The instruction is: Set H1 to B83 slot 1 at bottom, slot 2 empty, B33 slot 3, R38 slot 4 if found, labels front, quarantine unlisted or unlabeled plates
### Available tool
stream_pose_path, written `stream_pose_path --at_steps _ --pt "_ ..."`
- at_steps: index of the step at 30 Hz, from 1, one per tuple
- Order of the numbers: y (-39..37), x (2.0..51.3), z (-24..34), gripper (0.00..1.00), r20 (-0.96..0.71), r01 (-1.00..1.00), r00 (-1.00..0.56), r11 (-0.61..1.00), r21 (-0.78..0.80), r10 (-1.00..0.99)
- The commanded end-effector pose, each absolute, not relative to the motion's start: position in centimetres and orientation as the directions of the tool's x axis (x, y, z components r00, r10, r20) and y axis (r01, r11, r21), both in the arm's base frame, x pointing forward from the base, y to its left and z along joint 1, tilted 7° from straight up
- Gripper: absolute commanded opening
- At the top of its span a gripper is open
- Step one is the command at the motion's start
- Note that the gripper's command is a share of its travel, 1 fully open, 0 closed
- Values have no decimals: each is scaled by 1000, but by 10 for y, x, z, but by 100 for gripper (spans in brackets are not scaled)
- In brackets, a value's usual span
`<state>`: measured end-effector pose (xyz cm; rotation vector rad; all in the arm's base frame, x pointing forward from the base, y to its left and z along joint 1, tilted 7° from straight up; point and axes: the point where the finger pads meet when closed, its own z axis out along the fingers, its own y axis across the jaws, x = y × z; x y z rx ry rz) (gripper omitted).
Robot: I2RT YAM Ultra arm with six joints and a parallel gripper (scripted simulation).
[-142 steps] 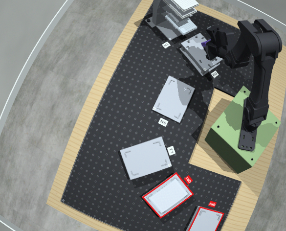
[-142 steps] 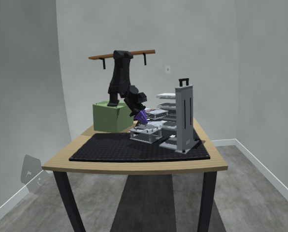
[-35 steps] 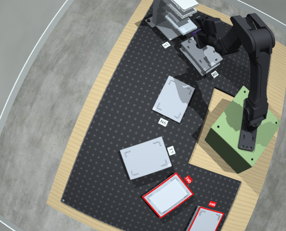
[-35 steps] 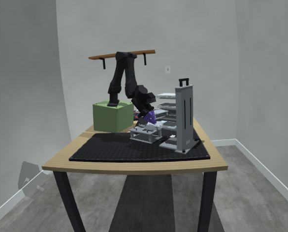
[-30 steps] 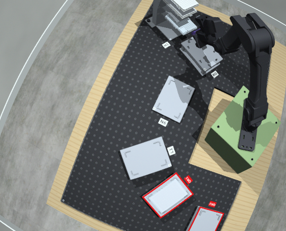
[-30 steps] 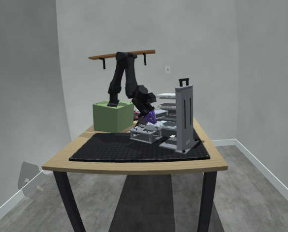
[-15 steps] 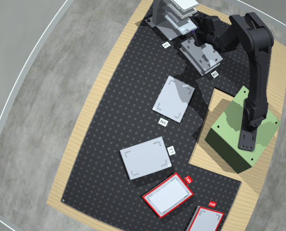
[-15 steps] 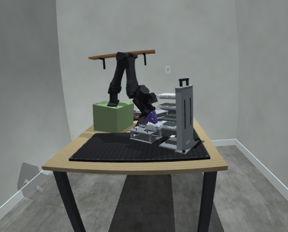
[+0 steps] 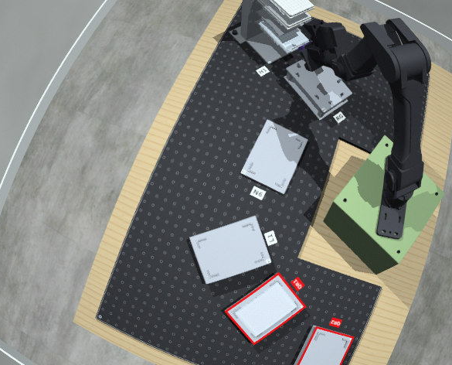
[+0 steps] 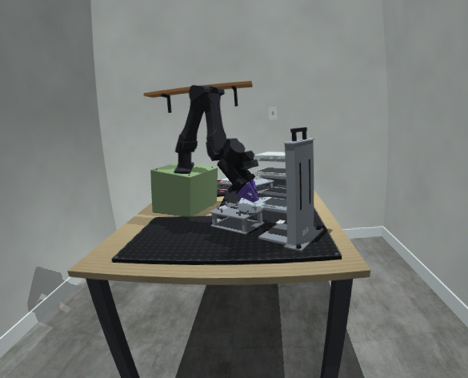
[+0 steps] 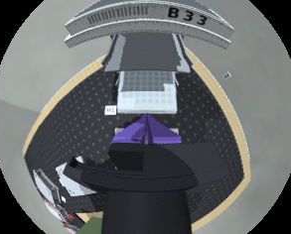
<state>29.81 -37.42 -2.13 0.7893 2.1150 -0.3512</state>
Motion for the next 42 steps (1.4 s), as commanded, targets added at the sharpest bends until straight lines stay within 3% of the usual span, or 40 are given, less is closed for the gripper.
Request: stream_pose_path --at_steps 1,42 --pt "-381 306 -18 0 -794 645 -452 764 25 407" --pt "-398 327 0 0 -820 640 -433 768 13 375"
